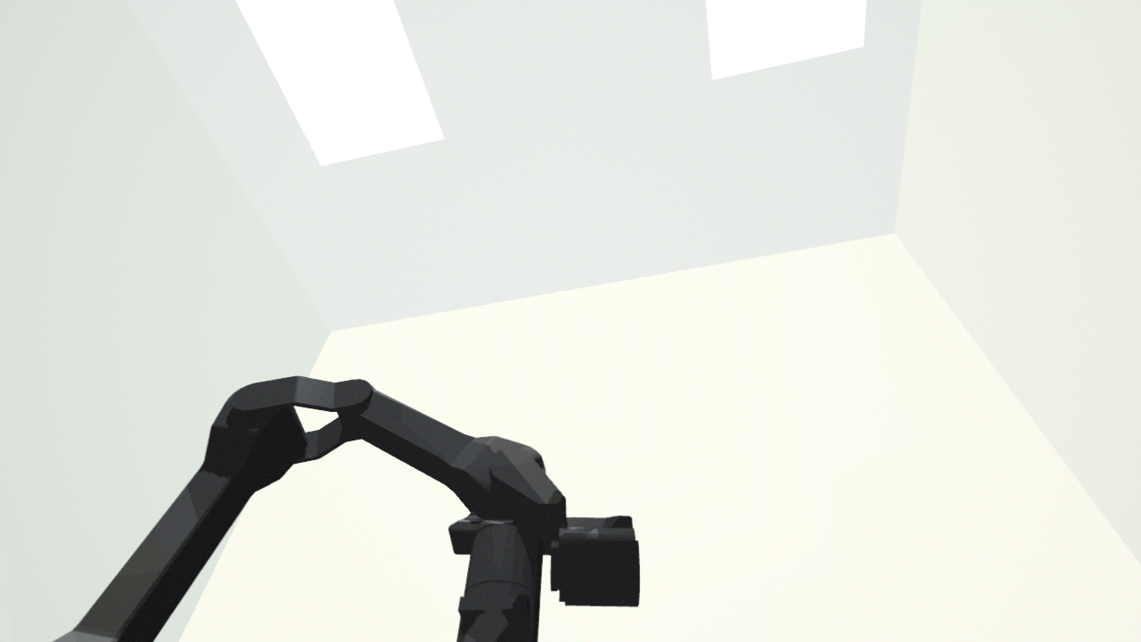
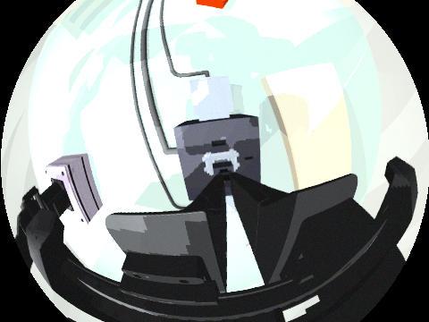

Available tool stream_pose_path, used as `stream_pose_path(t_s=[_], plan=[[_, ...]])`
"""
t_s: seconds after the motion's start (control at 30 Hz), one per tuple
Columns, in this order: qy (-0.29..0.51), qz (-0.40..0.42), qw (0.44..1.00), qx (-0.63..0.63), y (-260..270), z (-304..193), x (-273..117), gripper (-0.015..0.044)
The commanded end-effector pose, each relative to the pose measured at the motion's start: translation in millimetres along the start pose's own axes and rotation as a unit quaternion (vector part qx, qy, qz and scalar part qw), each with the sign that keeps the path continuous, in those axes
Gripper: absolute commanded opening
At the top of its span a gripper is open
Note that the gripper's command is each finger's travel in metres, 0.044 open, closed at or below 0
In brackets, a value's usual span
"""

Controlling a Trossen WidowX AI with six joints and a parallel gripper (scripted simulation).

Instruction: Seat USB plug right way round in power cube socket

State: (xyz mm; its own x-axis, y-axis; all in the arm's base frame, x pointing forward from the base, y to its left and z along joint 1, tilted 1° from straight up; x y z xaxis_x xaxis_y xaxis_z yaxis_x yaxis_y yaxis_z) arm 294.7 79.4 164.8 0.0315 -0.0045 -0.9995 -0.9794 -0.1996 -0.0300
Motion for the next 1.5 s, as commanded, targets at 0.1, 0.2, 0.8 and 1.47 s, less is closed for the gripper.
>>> stream_pose_path(t_s=[0.1,0.2,0.8,1.47], plan=[[0.0,-0.001,1.0,-0.002,-0.1,0.0,1.2,0.0],[0.0,-0.001,1.0,-0.002,-0.1,0.0,1.5,0.0],[0.0,-0.001,1.0,-0.002,-0.1,0.0,3.7,0.0],[0.0,-0.001,1.0,-0.002,-0.1,0.0,6.1,0.0]])
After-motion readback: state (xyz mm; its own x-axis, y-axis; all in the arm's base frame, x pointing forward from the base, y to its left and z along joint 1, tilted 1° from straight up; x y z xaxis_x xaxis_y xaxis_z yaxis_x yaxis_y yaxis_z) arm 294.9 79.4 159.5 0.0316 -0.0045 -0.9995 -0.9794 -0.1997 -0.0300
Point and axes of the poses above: the point midway between the two fingers, 35 mm back from their tips, its own x axis out along the fingers, its own y axis across the jaws, z = x × y, the point moved 8 cm from there along -x, back along the fingers, and after that the axes turned 1 degree about -x, right-handed, at the moved point
